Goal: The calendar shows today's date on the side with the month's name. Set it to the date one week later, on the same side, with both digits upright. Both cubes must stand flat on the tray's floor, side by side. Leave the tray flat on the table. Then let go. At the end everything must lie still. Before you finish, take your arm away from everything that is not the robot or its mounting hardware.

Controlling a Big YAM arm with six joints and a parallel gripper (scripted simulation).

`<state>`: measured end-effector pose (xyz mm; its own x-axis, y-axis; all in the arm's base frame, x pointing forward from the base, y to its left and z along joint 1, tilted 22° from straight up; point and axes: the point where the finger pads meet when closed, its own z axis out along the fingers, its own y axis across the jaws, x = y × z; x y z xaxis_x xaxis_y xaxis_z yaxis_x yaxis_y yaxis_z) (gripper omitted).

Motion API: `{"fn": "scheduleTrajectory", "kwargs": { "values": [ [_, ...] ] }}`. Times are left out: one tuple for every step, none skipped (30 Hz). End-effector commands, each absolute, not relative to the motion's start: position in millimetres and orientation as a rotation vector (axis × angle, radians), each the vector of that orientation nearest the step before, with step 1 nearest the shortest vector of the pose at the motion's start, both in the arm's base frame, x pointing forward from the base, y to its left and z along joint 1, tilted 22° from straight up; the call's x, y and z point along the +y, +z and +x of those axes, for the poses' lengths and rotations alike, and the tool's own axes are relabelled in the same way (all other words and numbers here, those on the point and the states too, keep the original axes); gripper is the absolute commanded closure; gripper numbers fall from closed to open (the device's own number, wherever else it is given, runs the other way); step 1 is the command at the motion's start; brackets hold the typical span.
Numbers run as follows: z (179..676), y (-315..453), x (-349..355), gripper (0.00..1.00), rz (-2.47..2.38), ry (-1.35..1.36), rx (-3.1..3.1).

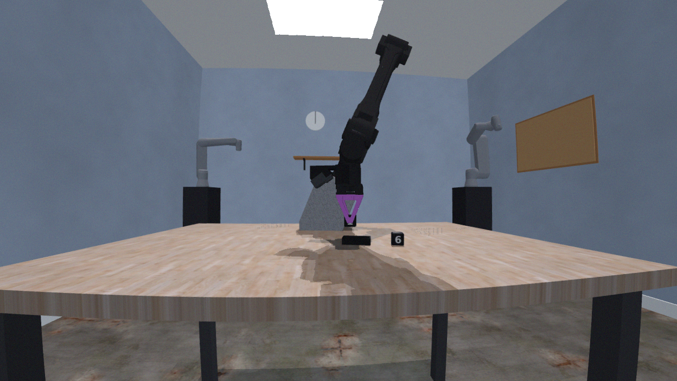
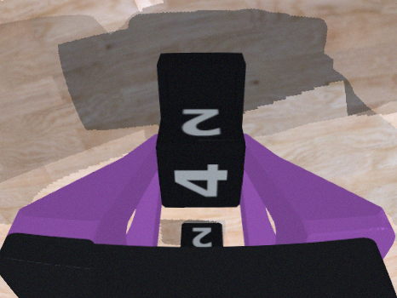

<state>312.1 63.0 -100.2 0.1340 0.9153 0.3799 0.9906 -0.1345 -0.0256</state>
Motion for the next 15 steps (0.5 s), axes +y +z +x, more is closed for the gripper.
{"fn": "scheduleTrajectory", "kwargs": {
  "values": [
    [309.5,-103.3,58.9,0.74,-2.144,-0.397,-1.87],
    [309.6,-103.2,58.9,0.74,-2.144,-0.398,-1.87],
    [309.7,-103.1,58.9,0.74,-2.144,-0.399,-1.871],
    [309.6,-103.0,58.9,0.74,-2.143,-0.398,-1.871],
    [309.4,-102.9,58.9,0.74,-2.143,-0.398,-1.872],
    [309.4,-102.9,59.0,0.74,-2.143,-0.398,-1.872],
    [309.5,-102.8,59.0,0.74,-2.142,-0.399,-1.873],
    [309.5,-102.8,59.0,0.74,-2.142,-0.399,-1.873],
    [309.5,-102.8,59.0,0.74,-2.142,-0.399,-1.873],
    [309.6,-102.7,59.0,0.74,-2.142,-0.399,-1.874],
    [309.6,-102.6,59.0,0.74,-2.142,-0.399,-1.874],
    [309.6,-102.6,59.0,0.74,-2.142,-0.4,-1.874],
    [309.7,-102.6,59.0,0.74,-2.142,-0.4,-1.875],
    [309.7,-102.6,59.0,0.74,-2.142,-0.4,-1.875],
    [309.7,-102.6,59.0,0.74,-2.142,-0.4,-1.875]
  ]
}}
